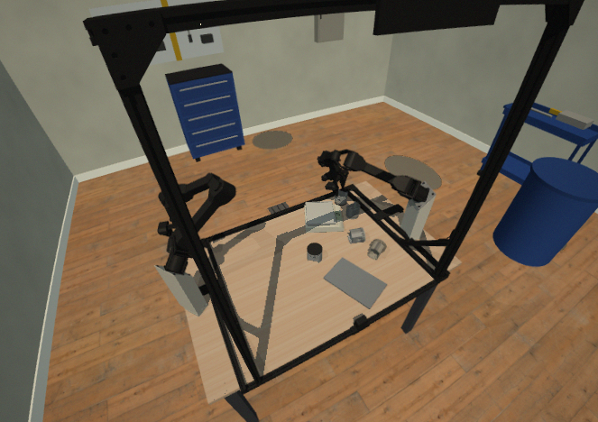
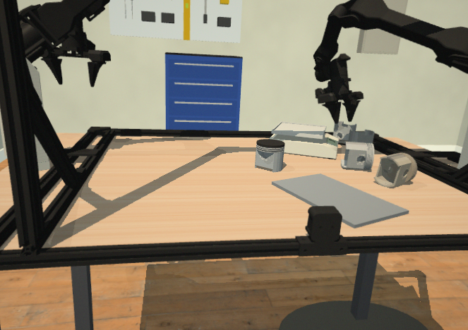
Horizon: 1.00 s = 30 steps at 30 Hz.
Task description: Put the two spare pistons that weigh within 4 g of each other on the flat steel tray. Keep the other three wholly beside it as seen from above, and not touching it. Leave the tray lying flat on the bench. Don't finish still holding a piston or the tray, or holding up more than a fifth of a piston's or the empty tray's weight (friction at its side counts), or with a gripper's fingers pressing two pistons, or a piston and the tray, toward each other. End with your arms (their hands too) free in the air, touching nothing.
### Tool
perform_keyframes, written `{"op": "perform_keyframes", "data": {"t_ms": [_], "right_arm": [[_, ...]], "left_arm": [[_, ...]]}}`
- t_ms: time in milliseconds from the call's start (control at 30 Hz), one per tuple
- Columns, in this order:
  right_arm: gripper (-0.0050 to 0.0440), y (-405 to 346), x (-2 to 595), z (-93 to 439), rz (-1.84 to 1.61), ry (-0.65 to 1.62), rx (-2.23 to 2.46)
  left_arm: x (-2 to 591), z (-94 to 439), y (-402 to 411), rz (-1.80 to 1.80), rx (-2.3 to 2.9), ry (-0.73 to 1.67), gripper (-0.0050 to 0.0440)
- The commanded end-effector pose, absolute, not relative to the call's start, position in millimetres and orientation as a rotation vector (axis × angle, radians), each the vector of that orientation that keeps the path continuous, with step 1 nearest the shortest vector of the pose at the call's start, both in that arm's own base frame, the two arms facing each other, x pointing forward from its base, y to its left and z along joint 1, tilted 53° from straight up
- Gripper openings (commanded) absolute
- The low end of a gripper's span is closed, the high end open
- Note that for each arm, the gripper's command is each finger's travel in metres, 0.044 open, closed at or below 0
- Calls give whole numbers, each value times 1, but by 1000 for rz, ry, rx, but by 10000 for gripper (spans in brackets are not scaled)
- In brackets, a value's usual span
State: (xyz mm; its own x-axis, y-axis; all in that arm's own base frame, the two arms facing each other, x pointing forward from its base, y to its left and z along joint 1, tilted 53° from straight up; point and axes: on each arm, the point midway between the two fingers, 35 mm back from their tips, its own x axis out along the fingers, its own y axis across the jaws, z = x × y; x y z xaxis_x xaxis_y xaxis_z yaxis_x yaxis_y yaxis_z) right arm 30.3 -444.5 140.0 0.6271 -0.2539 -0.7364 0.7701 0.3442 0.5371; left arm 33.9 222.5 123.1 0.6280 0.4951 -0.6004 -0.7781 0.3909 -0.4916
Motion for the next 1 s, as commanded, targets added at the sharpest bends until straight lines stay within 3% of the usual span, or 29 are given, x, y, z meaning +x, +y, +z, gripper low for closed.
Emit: {"op": "perform_keyframes", "data": {"t_ms": [0,967], "right_arm": [[378,-445,33,132,-721,606,1025],[378,-456,60,100,-723,604,1027]], "left_arm": [[34,123,222,832,-830,386,440],[34,123,222,832,-830,386,440]]}}
